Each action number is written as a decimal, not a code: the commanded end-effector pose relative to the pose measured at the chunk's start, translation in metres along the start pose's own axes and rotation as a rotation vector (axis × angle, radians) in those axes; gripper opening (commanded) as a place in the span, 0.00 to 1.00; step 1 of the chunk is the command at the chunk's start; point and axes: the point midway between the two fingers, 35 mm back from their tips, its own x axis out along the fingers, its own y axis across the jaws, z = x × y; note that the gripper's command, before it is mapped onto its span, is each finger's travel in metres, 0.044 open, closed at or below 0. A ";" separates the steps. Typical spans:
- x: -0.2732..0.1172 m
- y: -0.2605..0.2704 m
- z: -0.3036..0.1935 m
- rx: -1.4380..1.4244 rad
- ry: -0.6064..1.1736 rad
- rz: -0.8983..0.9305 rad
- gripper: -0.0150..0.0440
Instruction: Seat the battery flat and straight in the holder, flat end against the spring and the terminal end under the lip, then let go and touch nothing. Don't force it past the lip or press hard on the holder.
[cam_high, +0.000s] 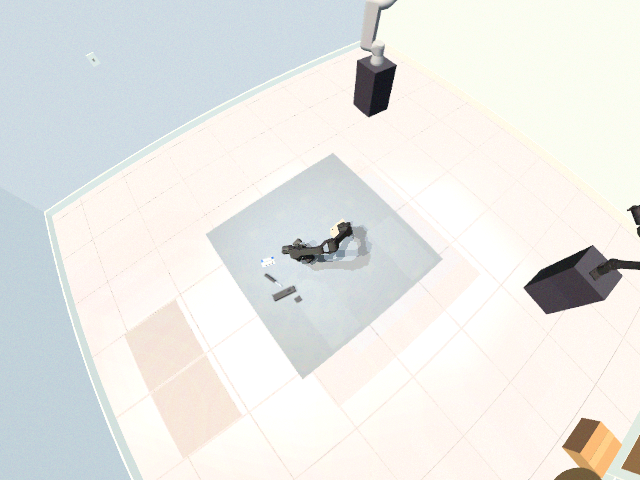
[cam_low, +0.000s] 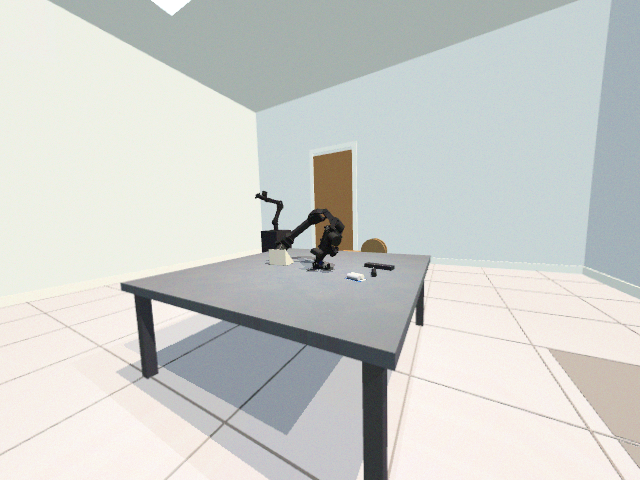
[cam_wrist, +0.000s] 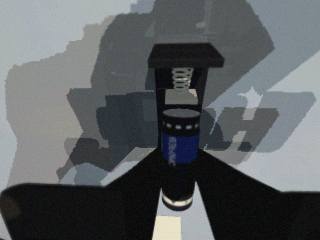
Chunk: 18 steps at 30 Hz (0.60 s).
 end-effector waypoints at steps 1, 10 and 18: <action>0.001 -0.001 0.002 -0.002 0.028 -0.002 0.38; 0.004 0.000 0.004 0.002 0.074 0.002 0.38; 0.003 0.000 0.010 0.002 0.065 -0.002 0.38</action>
